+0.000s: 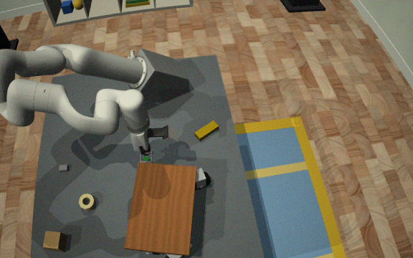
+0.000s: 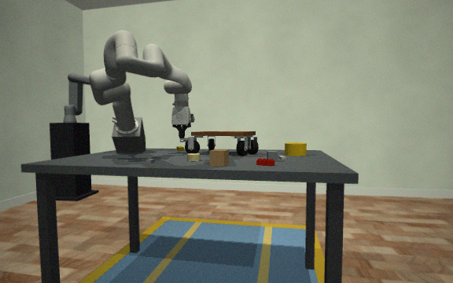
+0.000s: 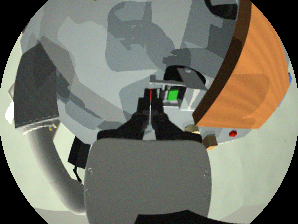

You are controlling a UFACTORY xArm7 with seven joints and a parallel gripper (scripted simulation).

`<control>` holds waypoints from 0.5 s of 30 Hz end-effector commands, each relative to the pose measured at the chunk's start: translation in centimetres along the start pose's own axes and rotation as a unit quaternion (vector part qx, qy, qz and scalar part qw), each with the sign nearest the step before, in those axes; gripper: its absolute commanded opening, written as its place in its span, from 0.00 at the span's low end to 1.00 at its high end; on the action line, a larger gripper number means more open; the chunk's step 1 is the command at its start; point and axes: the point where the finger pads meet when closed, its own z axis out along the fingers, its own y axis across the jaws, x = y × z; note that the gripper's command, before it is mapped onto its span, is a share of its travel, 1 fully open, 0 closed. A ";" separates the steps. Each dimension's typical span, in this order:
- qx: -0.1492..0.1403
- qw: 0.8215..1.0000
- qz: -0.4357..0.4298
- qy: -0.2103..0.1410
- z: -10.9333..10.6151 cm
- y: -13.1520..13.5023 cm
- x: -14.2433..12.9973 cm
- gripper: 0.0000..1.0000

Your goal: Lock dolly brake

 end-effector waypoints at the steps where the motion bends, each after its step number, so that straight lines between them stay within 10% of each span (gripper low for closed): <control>1: -0.001 1.000 0.000 0.001 -0.1 0.1 0.1 0.00; 15: -0.001 1.000 0.000 0.001 0.3 0.1 0.1 0.00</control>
